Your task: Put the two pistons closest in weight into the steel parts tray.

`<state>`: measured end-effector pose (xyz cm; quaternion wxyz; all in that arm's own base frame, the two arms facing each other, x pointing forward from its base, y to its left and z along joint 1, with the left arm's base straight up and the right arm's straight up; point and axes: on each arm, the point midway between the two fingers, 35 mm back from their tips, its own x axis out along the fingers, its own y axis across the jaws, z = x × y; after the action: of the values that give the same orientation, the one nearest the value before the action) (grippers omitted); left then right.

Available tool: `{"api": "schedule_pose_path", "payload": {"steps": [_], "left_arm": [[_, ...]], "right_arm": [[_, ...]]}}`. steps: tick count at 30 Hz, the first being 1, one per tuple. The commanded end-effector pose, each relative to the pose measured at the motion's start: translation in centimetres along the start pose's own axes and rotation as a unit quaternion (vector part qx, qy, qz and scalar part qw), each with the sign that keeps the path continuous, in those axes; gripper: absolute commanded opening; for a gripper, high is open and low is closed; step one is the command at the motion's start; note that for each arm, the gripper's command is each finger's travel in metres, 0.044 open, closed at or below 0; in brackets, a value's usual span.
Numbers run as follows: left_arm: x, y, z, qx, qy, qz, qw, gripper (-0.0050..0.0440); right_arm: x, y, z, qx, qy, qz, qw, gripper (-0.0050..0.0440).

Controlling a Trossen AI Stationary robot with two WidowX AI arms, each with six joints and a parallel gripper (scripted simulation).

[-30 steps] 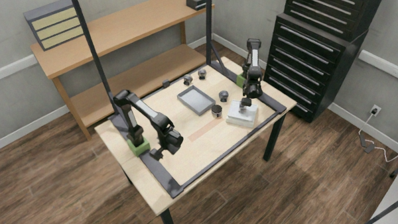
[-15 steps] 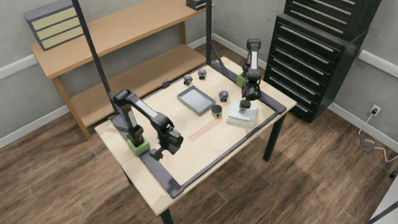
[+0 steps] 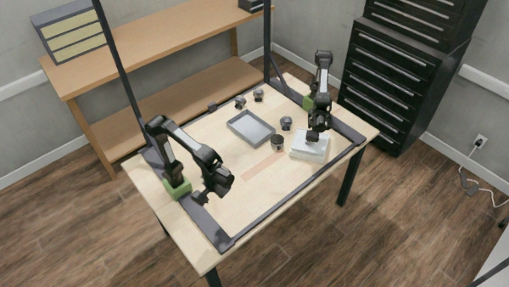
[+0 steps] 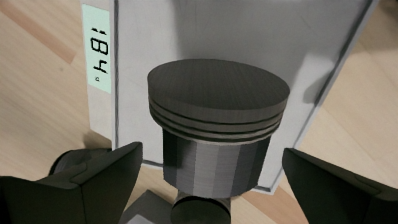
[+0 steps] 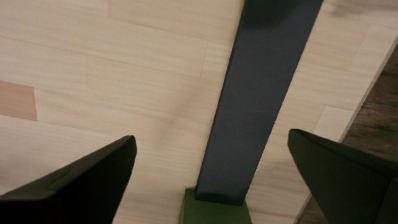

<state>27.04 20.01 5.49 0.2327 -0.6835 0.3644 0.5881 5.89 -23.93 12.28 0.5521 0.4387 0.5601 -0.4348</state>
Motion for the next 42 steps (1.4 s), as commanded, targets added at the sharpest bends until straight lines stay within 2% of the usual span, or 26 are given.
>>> {"api": "schedule_pose_path", "payload": {"steps": [1, 13, 14, 42], "left_arm": [[-0.2, -0.2, -0.4, 0.002, 0.001, -0.014, 1.000, 0.0378], [2.2, -0.2, -0.3, 0.002, 0.001, -0.008, 1.000, 0.0378], [1.5, -0.5, -0.3, 0.004, 0.000, -0.019, 1.000, 0.0158], [1.5, -0.5, -0.3, 0.004, 0.000, -0.019, 1.000, 0.0158]], "right_arm": [[-0.9, 0.1, 0.5, -0.003, -0.017, 0.001, 1.000, 0.0400], [-0.9, 0.1, 0.5, -0.003, -0.017, 0.001, 1.000, 0.0400], [-0.9, 0.1, 0.5, -0.003, -0.017, 0.001, 1.000, 0.0400], [-0.9, 0.1, 0.5, -0.003, -0.017, 0.001, 1.000, 0.0400]]}}
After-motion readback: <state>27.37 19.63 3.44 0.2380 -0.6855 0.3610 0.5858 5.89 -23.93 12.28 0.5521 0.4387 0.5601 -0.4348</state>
